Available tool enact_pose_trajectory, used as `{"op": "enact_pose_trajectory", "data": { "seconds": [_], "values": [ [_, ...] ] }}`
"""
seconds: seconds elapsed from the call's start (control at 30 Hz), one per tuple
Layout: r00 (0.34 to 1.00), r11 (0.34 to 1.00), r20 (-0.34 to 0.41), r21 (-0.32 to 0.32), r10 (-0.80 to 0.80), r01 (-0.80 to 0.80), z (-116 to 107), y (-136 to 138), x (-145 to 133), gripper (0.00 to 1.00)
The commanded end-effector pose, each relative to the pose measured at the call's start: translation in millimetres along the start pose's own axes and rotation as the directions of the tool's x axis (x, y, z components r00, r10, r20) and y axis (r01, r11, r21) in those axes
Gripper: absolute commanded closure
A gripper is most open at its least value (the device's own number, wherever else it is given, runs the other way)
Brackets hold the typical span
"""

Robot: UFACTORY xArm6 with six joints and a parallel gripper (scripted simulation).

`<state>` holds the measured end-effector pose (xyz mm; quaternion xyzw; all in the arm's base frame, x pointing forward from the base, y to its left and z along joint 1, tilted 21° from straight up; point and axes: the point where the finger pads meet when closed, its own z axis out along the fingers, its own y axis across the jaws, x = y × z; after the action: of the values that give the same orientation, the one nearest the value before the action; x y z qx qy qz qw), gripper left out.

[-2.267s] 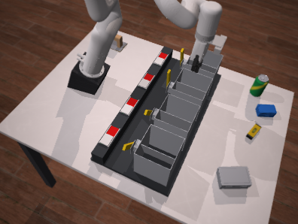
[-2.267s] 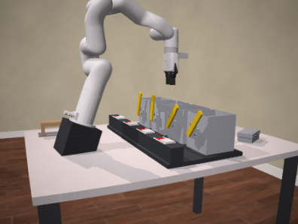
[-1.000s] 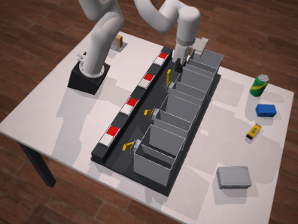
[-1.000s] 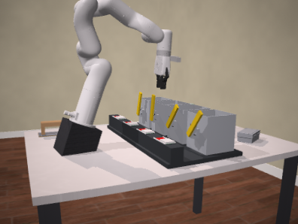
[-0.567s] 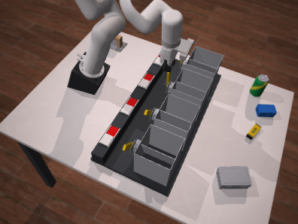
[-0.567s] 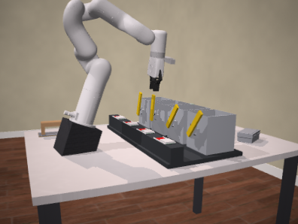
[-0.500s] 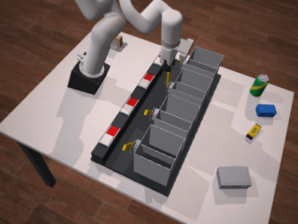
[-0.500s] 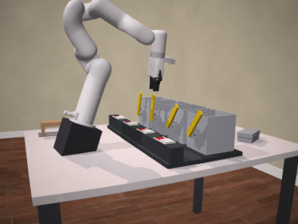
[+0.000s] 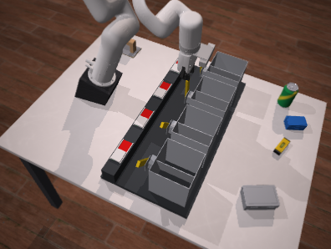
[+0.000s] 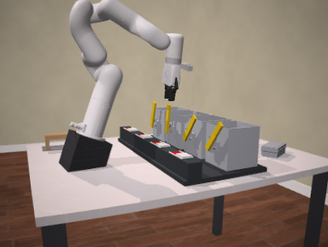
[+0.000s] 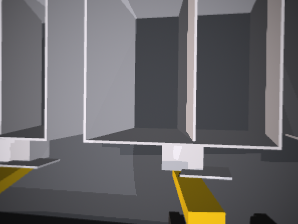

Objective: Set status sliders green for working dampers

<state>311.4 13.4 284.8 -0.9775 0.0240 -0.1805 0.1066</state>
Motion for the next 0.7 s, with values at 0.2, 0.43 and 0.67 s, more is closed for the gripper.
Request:
{"op": "enact_pose_trajectory", "data": {
  "seconds": [0.2, 0.43, 0.67],
  "values": [
    [1.0, 1.0, -0.004, 0.0, -0.001, 0.001, 7.1, -0.2, 1.2, 0.61],
    [1.0, 1.0, -0.004, 0.0, -0.001, 0.001, 20.5, -0.2, 1.4, 0.61],
    [1.0, 1.0, -0.004, 0.0, -0.001, 0.001, 34.5, -0.1, 1.7, 0.61]
  ]
}}
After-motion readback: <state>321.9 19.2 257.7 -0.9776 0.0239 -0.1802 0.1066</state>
